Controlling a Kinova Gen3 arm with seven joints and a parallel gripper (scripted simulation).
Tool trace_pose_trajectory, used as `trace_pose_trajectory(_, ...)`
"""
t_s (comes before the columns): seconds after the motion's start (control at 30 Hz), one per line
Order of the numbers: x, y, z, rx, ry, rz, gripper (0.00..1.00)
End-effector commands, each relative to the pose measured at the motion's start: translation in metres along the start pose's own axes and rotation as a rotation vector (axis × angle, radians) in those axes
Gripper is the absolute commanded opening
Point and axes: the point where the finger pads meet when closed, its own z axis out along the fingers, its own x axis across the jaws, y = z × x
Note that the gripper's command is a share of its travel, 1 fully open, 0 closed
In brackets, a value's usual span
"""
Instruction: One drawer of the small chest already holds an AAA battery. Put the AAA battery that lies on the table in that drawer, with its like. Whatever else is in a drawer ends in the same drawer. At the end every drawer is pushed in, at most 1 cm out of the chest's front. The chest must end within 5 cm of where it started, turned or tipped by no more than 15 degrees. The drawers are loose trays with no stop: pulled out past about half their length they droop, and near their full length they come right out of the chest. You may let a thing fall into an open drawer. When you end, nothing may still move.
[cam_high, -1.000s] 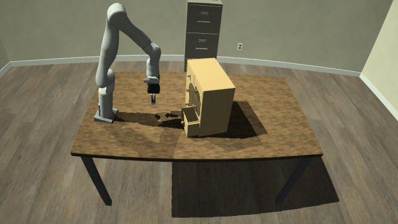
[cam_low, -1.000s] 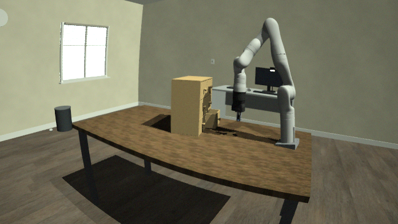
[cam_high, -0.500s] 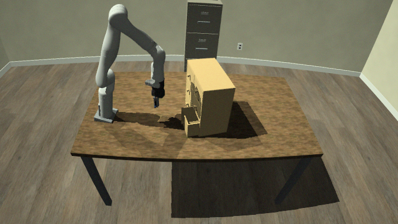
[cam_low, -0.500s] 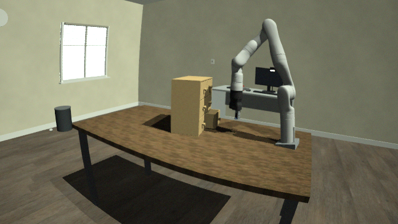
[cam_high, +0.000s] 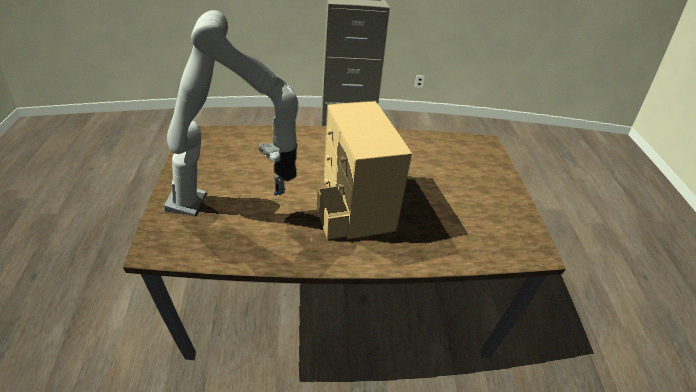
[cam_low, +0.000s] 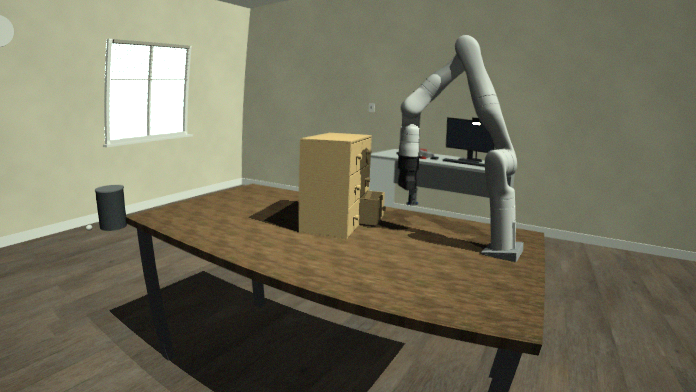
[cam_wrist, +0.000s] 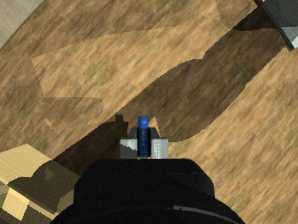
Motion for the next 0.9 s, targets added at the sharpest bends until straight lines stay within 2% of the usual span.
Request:
trace_pose_trajectory(0.0, -0.009, 0.000, 0.001, -0.001, 0.002, 0.063, 0.24)
trace_pose_trajectory(0.57, -0.046, -0.007, 0.001, -0.001, 0.002, 0.392, 0.24)
trace_pose_trajectory(0.87, -0.055, -0.009, 0.001, -0.001, 0.002, 0.477, 0.24)
